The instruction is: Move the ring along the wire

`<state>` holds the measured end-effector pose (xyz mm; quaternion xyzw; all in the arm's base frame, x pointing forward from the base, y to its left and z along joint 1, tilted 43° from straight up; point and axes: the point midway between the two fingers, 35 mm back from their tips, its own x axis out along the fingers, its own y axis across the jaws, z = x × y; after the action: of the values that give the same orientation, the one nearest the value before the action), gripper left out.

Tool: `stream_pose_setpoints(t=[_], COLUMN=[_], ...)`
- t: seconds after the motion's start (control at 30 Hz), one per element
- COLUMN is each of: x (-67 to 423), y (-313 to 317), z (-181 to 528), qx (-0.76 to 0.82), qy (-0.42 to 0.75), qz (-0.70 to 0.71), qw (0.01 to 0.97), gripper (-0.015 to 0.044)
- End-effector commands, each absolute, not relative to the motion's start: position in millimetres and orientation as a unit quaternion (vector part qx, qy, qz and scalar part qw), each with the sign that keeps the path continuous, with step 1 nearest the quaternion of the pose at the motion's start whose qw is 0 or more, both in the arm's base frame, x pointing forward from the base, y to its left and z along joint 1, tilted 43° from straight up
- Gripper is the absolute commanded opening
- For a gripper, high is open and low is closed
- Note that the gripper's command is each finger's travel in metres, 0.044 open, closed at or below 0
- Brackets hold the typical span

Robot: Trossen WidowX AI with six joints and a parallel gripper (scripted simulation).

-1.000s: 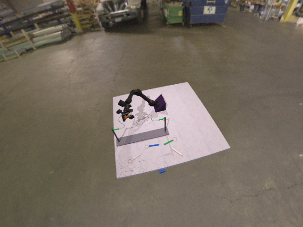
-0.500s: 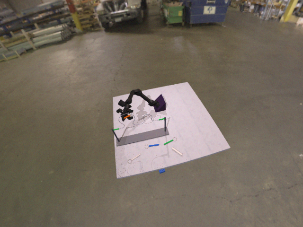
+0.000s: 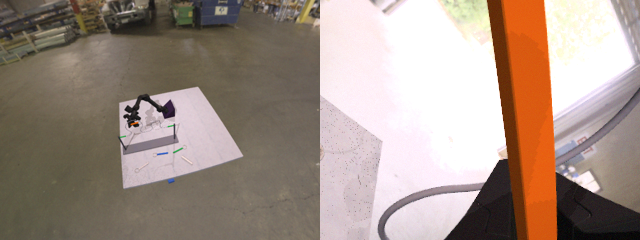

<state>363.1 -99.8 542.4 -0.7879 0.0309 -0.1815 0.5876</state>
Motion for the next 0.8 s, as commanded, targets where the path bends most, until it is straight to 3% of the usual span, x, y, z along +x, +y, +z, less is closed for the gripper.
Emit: stream_pose_setpoints(t=[0.0,0.77], x=[363.5,353.3], y=[-98.7,-90.5], z=[543.5,551.5], qx=[-0.804,-0.869], qy=[0.026,0.022], qz=[-0.182,-0.225], qw=[0.565,0.439], gripper=[-0.015,-0.015])
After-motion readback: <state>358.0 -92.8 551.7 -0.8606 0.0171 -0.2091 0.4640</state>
